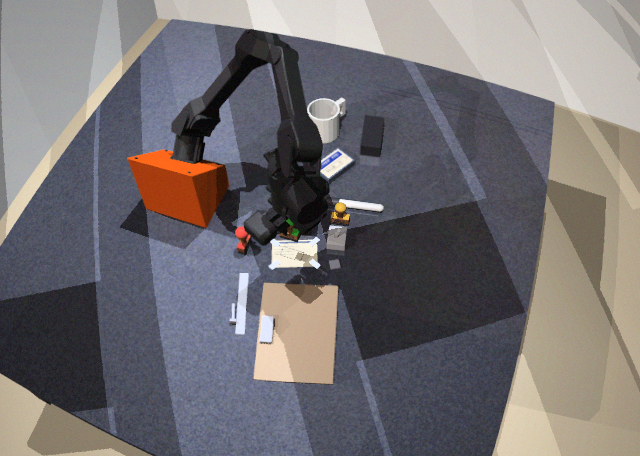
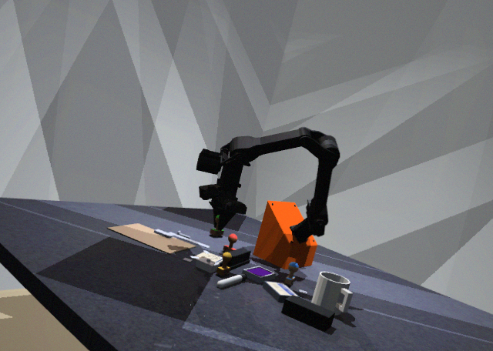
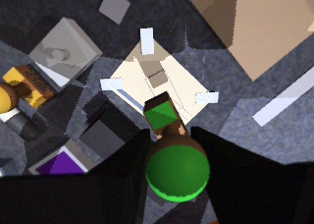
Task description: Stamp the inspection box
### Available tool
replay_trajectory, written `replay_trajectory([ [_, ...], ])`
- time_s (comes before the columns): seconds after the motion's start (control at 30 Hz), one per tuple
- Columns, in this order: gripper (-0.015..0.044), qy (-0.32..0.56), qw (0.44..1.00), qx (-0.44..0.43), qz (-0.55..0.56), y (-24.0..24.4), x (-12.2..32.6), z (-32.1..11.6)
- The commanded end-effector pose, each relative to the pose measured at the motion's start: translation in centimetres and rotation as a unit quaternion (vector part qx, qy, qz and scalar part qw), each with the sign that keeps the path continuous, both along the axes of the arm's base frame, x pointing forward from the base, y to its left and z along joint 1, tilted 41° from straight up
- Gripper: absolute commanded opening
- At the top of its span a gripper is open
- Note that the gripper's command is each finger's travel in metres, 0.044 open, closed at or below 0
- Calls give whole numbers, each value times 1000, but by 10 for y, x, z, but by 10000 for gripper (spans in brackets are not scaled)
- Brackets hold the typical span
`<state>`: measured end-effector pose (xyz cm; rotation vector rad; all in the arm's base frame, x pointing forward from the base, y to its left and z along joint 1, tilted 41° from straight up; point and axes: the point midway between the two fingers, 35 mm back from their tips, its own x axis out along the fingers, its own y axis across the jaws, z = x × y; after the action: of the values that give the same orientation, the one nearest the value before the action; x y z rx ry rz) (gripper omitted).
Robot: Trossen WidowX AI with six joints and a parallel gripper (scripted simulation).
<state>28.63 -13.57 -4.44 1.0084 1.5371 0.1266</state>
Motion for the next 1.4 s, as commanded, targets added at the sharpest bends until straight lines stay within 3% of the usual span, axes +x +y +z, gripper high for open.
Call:
replay_trajectory([
  [0.0,0,0,1000,-2,-1,0,1,-3],
  [1.37,0,0,1000,-3,-2,17,5,-24],
])
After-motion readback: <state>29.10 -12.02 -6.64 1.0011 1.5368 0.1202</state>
